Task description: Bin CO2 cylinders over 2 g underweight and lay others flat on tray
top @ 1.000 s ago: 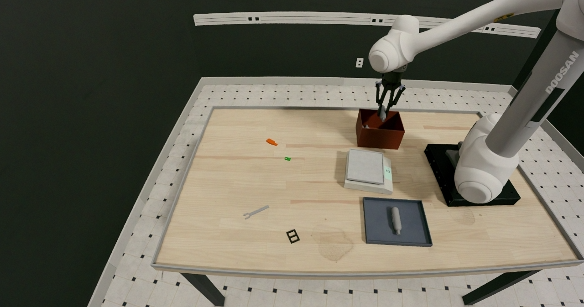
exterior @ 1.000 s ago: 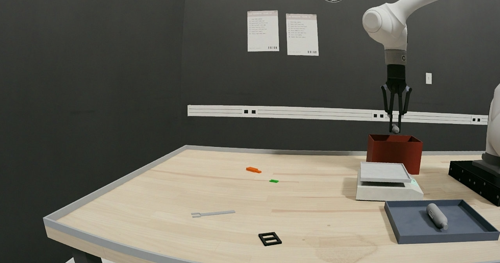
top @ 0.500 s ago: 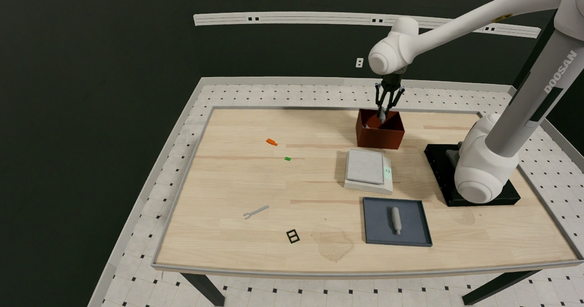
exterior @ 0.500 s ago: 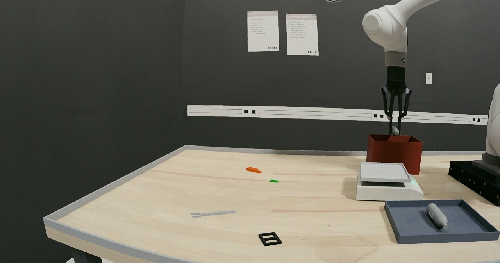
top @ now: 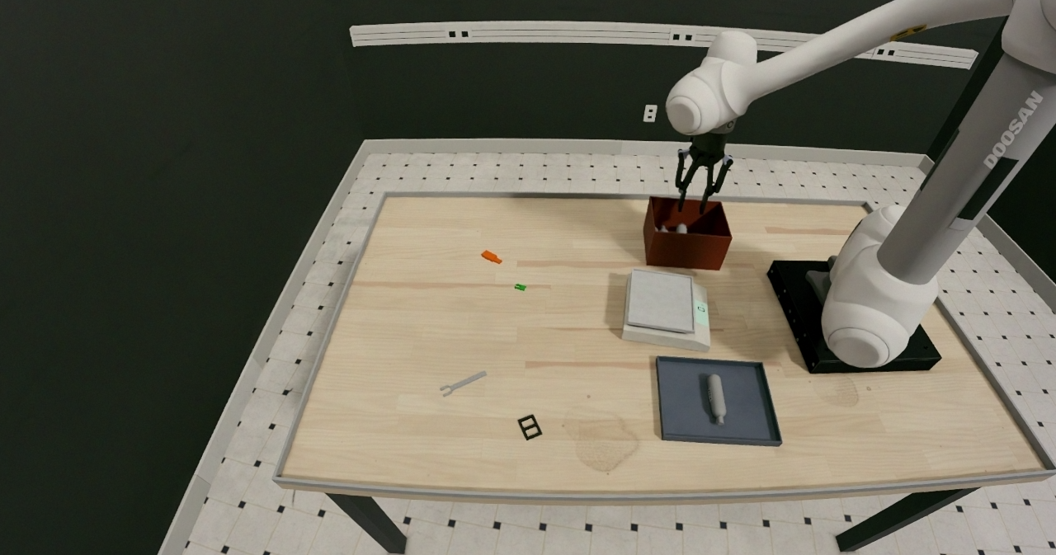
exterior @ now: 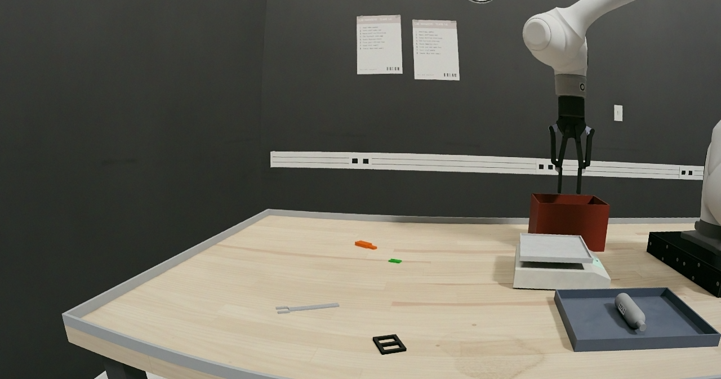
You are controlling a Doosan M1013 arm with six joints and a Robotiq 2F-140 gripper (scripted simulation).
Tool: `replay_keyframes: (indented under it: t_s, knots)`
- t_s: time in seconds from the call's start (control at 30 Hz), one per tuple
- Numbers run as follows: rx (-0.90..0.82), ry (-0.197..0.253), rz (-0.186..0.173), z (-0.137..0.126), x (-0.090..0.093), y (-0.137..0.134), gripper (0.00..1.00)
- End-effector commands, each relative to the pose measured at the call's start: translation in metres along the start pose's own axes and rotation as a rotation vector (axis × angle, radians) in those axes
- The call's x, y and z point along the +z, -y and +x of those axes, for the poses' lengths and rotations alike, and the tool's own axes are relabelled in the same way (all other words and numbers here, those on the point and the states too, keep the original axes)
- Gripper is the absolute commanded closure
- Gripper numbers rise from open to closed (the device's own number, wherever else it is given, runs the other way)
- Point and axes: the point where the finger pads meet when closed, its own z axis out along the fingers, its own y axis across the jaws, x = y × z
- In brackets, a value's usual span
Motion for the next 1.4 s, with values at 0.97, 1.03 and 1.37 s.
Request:
replay_keyframes:
  t_s: [0.97,1.03,1.37]
  knots:
    - [0.000,0.000,0.001,0.000,-0.001,0.001,0.61]
    - [0.000,0.000,0.001,0.000,-0.001,0.001,0.61]
    - [0.000,0.000,0.001,0.000,-0.018,0.001,0.61]
